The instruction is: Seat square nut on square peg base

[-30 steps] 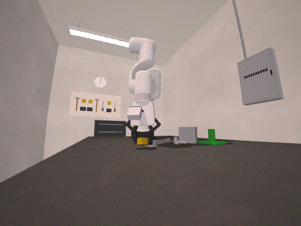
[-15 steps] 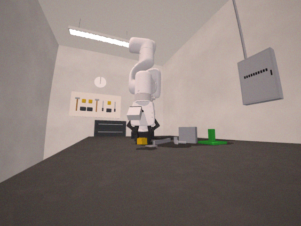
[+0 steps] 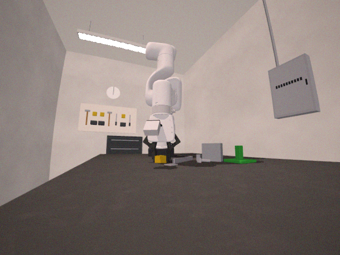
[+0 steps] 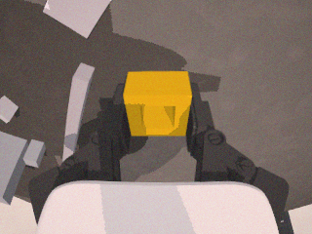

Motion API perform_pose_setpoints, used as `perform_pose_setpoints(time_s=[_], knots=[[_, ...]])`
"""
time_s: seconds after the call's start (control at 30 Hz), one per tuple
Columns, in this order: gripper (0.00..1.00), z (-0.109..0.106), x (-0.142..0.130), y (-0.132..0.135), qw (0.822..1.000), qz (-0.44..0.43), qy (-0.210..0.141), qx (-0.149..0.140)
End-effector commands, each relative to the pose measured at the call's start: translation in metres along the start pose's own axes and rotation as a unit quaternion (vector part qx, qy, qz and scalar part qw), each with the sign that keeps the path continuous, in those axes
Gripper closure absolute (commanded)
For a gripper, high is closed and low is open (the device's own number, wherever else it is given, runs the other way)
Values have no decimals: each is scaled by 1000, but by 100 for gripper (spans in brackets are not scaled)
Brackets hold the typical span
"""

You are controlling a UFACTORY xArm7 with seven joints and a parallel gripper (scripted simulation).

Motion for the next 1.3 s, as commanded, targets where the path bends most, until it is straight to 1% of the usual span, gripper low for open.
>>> perform_pose_setpoints(time_s=[0.0, 0.23, 0.93, 1.27], knots=[[100, -1, 1, 0, 1000, 0, 2, 0], [100, -8, 2, 1, 1000, 0, 1, -2], [100, -43, 2, 1, 1000, 0, 1, -3], [100, -48, 1, 0, 1000, 0, 1, -2]])
Point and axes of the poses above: the point where the finger pads meet when closed, its own z axis out along the fingers, its own y axis across the jaws, x = y × z, the point moved 6 cm from there along -z, back along the fingers, and after that the axes turned 15 degrees about -z, right-handed, at the moved point
